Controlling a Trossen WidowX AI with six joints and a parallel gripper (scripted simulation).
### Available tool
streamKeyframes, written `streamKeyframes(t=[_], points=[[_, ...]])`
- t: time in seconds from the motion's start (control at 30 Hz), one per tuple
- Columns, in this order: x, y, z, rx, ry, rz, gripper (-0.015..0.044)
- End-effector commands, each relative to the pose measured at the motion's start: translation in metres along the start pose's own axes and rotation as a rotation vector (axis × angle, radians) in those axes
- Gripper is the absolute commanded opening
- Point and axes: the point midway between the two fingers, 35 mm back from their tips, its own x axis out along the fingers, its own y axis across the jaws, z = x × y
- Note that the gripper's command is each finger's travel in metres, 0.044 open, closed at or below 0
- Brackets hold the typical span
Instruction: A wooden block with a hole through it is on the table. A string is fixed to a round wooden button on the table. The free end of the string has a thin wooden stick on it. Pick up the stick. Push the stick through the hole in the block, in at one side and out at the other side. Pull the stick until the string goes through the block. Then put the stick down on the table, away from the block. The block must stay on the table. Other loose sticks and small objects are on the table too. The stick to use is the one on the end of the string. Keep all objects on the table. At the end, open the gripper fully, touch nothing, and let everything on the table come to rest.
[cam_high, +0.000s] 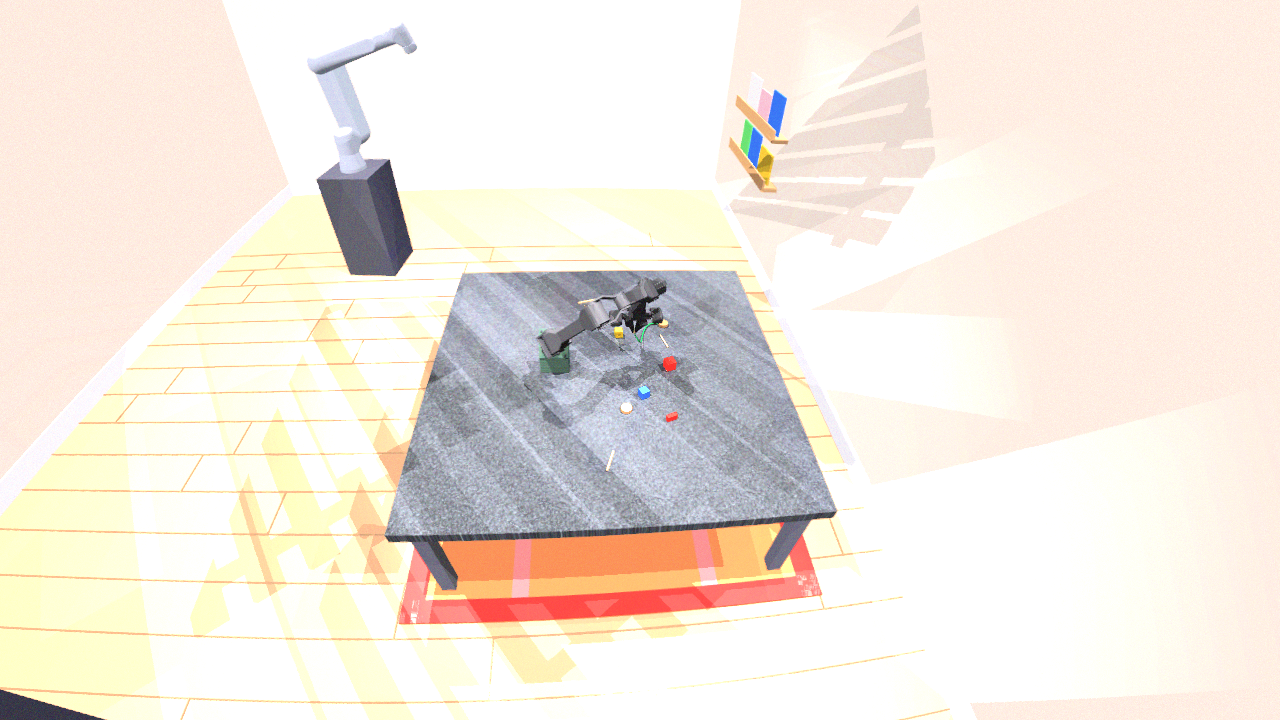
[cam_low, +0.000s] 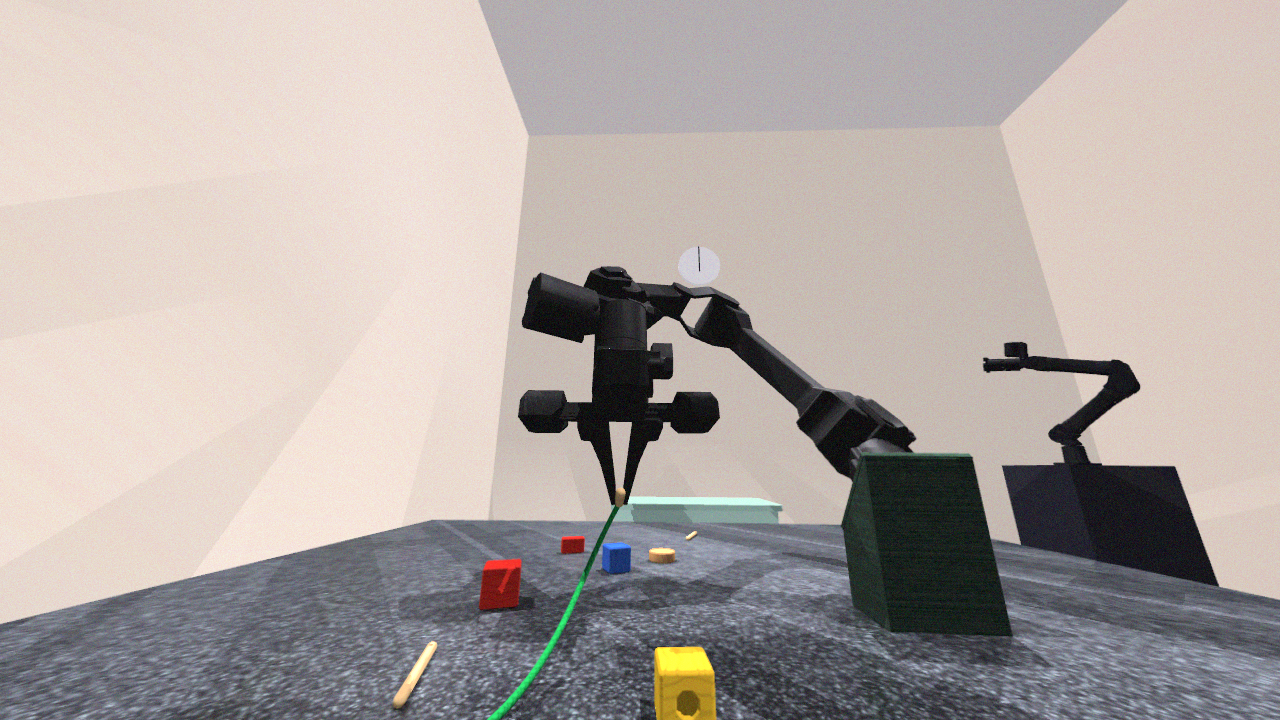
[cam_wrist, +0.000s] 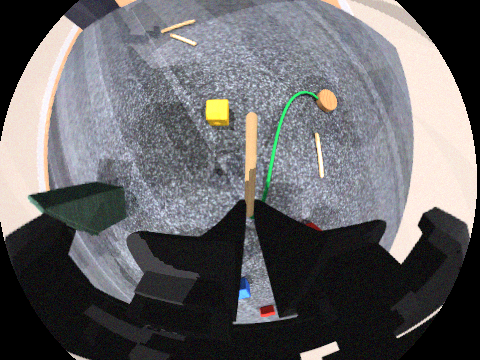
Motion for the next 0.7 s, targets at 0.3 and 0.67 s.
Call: streamKeyframes(t=[0.3,0.67], points=[[0.019,-0.003,0.002,0.010,0.073,-0.003,0.0000],[0.033,-0.005,0.003,0.013,0.127,-0.007,0.0000]])
